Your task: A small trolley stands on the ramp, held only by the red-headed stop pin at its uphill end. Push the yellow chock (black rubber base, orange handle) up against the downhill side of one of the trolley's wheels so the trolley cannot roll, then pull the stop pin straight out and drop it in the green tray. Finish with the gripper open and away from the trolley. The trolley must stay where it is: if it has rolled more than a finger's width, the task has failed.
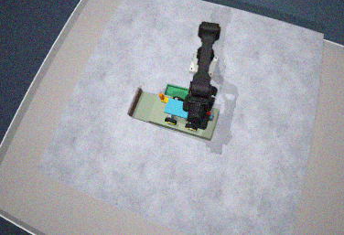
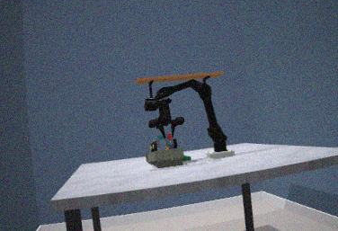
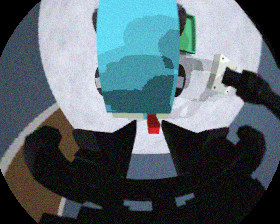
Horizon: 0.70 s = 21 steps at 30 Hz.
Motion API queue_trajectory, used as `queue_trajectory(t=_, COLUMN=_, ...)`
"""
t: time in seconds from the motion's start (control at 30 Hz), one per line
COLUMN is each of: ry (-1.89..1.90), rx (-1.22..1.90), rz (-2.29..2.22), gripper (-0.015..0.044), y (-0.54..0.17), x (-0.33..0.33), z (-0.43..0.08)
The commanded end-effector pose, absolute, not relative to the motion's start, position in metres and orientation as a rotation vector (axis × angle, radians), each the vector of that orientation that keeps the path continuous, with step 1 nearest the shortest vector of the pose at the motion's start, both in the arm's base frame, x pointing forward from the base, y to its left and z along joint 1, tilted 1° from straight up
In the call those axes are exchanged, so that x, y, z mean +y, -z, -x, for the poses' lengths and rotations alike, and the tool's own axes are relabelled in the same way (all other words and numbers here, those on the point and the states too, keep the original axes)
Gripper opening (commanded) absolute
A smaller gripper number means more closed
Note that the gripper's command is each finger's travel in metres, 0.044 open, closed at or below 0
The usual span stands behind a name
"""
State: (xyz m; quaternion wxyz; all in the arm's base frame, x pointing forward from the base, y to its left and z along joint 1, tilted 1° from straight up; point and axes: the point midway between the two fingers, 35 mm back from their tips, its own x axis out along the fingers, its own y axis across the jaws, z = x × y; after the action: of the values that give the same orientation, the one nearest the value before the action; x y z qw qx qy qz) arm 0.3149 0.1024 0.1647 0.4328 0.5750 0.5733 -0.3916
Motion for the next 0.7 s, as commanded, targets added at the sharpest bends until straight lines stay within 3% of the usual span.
queue_trajectory(t=0.0, ry=0.988, rx=1.435, rz=-1.432, gripper=0.019, y=-0.156, x=0.104, z=-0.313)
queue_trajectory(t=0.5, ry=0.988, rx=1.435, rz=-1.432, gripper=0.019, y=-0.146, x=0.107, z=-0.311)
queue_trajectory(t=0.67, ry=0.979, rx=1.432, rz=-1.432, gripper=0.0078, y=-0.149, x=0.107, z=-0.313)
